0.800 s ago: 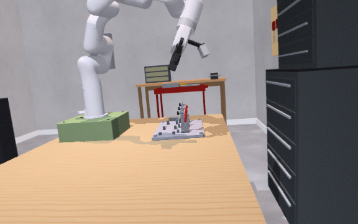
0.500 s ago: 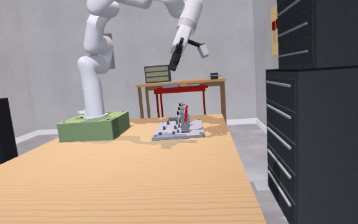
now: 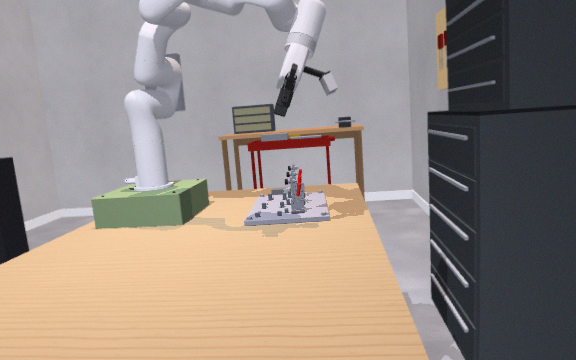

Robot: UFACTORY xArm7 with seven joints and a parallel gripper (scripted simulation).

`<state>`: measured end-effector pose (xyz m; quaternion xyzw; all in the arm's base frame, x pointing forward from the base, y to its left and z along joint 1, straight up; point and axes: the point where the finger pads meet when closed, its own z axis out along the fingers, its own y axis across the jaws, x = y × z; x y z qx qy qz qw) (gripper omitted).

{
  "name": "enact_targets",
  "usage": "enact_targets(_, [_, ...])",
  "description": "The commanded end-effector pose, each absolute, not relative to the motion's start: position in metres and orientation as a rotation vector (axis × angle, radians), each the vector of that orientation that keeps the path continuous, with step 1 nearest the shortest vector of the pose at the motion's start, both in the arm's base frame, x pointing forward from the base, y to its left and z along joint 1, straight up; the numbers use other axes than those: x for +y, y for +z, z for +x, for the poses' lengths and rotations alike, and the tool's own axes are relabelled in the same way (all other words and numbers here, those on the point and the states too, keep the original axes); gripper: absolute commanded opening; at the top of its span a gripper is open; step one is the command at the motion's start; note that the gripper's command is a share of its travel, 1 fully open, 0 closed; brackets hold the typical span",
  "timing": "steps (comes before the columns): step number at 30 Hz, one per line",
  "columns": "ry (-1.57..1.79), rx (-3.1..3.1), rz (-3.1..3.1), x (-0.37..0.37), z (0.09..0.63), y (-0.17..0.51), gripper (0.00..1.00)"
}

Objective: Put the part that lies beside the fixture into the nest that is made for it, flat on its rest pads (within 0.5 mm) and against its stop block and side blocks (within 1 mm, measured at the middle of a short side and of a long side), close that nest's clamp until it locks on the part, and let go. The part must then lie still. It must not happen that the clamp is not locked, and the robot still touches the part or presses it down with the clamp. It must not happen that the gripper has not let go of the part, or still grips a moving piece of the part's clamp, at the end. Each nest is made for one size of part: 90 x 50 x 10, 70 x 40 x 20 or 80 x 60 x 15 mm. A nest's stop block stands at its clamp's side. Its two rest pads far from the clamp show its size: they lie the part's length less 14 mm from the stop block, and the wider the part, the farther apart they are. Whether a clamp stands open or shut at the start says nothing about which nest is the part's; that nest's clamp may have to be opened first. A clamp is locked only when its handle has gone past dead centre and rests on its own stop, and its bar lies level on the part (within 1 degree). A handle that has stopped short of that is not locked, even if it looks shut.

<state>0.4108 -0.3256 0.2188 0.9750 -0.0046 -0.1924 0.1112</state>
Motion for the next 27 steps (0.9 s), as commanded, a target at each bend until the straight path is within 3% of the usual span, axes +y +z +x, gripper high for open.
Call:
enact_targets(1, [-0.462,0.008,2.9,-0.28,0.431,0.208,1.0])
enact_targets(13, [-0.227,-0.019,3.016,-0.14,0.452,0.172,1.0])
enact_targets(20, [-0.093,-0.103,3.091,-0.042,0.436,0.145,1.0])
enact_targets(27, [-0.04,-0.165,3.118,-0.002,0.419,0.132,1.0])
